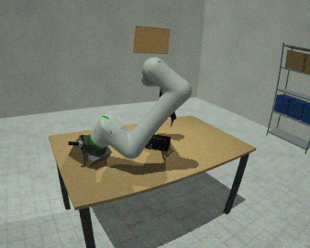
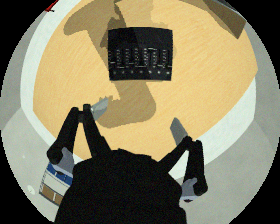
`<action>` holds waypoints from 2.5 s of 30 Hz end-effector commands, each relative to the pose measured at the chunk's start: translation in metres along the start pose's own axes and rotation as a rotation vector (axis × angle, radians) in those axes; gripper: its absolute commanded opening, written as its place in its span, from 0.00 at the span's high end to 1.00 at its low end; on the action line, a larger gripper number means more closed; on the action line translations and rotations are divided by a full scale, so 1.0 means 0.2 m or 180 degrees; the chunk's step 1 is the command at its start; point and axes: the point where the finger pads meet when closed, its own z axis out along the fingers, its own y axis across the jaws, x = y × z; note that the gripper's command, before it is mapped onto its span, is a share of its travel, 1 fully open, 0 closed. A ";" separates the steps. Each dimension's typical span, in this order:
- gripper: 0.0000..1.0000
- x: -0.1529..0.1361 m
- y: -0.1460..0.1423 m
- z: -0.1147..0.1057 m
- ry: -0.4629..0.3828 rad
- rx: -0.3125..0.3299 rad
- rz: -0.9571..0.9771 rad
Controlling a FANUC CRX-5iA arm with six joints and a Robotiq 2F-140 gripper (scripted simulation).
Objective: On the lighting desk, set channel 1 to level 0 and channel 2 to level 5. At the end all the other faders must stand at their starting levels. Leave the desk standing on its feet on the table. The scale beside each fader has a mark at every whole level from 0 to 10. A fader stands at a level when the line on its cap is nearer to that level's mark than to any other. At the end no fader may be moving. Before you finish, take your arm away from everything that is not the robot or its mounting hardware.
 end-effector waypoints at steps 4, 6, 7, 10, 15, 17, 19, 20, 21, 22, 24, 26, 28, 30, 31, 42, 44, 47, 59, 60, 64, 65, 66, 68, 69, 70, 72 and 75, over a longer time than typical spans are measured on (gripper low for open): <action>0.00 0.00 0.00 0.00 -0.0002 0.0003 0.0002; 0.00 0.00 0.00 0.00 -0.0002 0.0003 0.0002; 0.00 0.00 0.00 0.00 -0.0002 0.0003 0.0002; 0.00 0.00 0.00 0.00 -0.0002 0.0003 0.0002; 0.00 0.00 0.00 0.00 -0.0002 0.0003 0.0002; 0.00 0.00 0.00 0.00 -0.0002 0.0003 0.0002; 0.00 0.00 0.00 0.00 -0.0002 0.0003 0.0002; 0.00 0.00 0.00 0.00 -0.0002 0.0003 0.0002; 0.00 0.00 0.00 0.00 -0.0002 0.0003 0.0002; 0.00 0.00 0.00 0.00 -0.0002 0.0003 0.0002; 0.00 0.00 0.00 0.00 -0.0002 0.0004 0.0000; 0.00 0.00 0.00 0.00 -0.0001 0.0004 -0.0017; 0.00 0.00 0.00 0.00 0.0000 0.0005 -0.0060; 0.00 0.00 0.00 -0.01 0.0004 0.0007 -0.0139; 0.00 0.01 0.00 -0.01 0.0006 0.0008 -0.0194; 0.00 0.05 -0.01 -0.04 0.0054 0.0023 -0.1273; 0.00 0.07 -0.01 -0.05 0.0073 0.0025 -0.1663; 0.00 0.09 -0.02 -0.07 0.0091 0.0033 -0.2066; 0.00 0.21 -0.05 -0.16 0.0173 0.0064 -0.3667; 0.00 0.23 -0.05 -0.17 0.0181 0.0066 -0.3805; 0.00 0.28 -0.06 -0.21 0.0214 0.0067 -0.4355; 0.00 0.29 -0.07 -0.21 0.0222 0.0066 -0.4492; 0.00 0.31 -0.07 -0.22 0.0231 0.0065 -0.4629; 0.00 0.31 -0.07 -0.22 0.0231 0.0065 -0.4629; 0.00 0.32 -0.07 -0.23 0.0258 0.0057 -0.5032; 0.00 0.34 -0.08 -0.24 0.0266 0.0055 -0.5150; 0.00 0.36 -0.08 -0.26 0.0281 0.0049 -0.5403; 0.00 0.40 -0.09 -0.29 0.0305 0.0038 -0.5810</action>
